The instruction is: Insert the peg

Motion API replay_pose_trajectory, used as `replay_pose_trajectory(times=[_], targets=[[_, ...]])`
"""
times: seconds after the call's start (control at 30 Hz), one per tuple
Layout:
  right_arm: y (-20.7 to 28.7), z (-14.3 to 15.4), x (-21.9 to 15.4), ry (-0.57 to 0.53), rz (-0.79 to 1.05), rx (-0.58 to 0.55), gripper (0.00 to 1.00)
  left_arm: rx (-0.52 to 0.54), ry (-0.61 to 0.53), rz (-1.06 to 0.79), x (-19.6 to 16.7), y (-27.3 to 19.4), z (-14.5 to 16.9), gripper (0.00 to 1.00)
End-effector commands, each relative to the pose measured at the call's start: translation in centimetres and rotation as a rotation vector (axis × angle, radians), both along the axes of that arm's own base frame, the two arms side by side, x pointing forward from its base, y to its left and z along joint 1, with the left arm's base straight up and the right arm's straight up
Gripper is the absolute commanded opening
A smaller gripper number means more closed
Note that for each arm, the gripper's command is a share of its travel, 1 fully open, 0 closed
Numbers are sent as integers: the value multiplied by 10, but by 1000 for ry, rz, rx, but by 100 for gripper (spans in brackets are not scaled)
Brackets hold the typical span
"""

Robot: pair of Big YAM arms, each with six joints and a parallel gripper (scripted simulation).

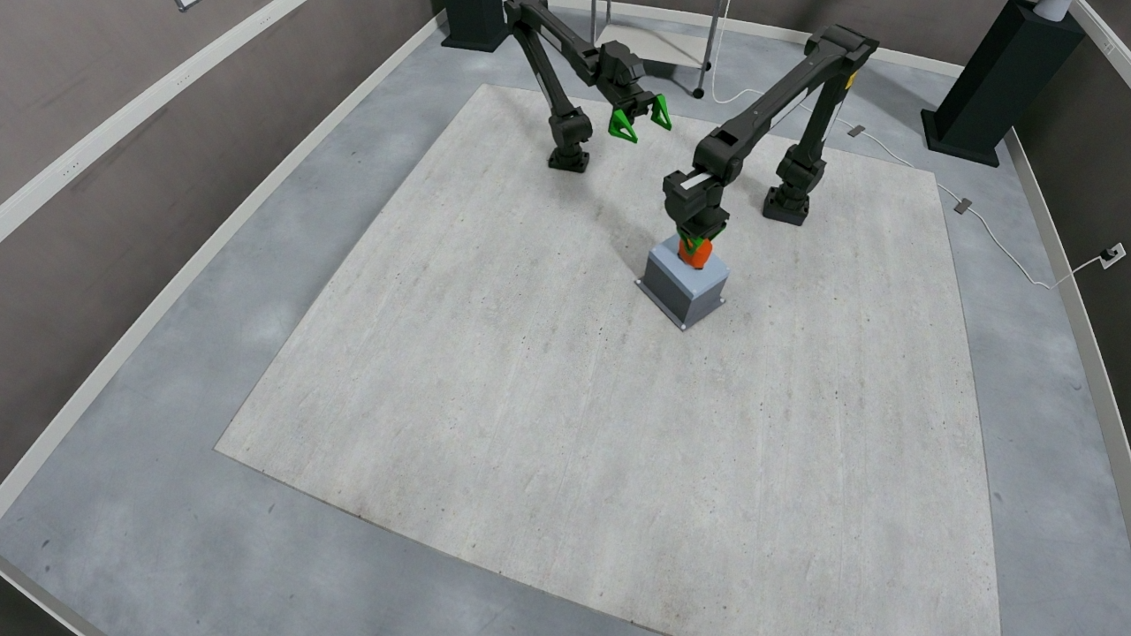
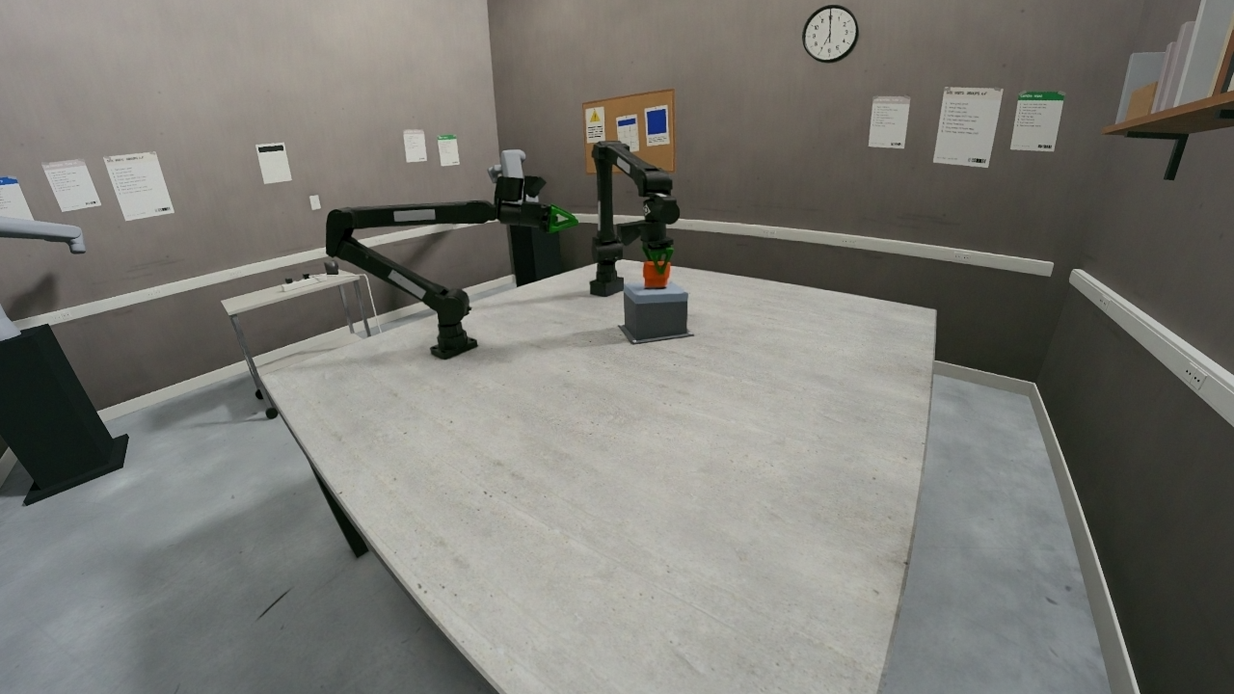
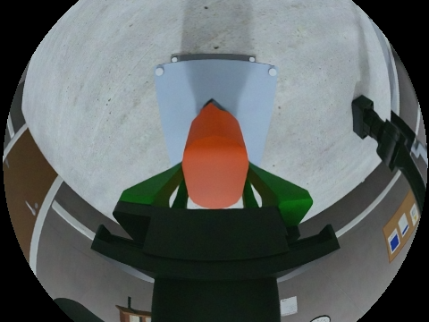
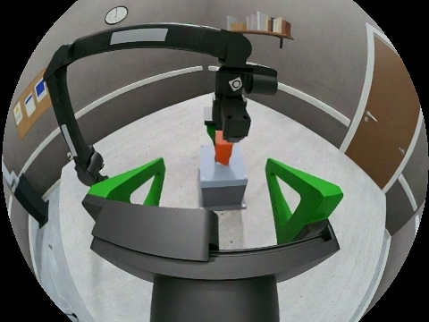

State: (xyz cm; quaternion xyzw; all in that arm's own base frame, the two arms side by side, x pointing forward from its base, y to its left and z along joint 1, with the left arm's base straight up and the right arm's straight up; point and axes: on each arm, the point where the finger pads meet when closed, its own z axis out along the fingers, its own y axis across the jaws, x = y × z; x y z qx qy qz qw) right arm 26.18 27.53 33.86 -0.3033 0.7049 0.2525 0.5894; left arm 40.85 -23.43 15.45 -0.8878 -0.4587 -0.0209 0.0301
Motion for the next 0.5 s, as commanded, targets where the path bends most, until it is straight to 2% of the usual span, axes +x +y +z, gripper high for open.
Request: replay_pose_trajectory(times=[0.0,0.33,0.37,0.47], targets=[[2,17,2,-19,0,22,100,-38,-64,-1,11,-6,25,40],[2,17,2,-19,0,22,100,-36,-63,-2,7,-3,23,40],[2,17,2,-19,0,22,100,-26,-47,-2,7,-4,14,40],[2,17,2,-19,0,22,100,-19,-37,-2,5,-2,13,40]])
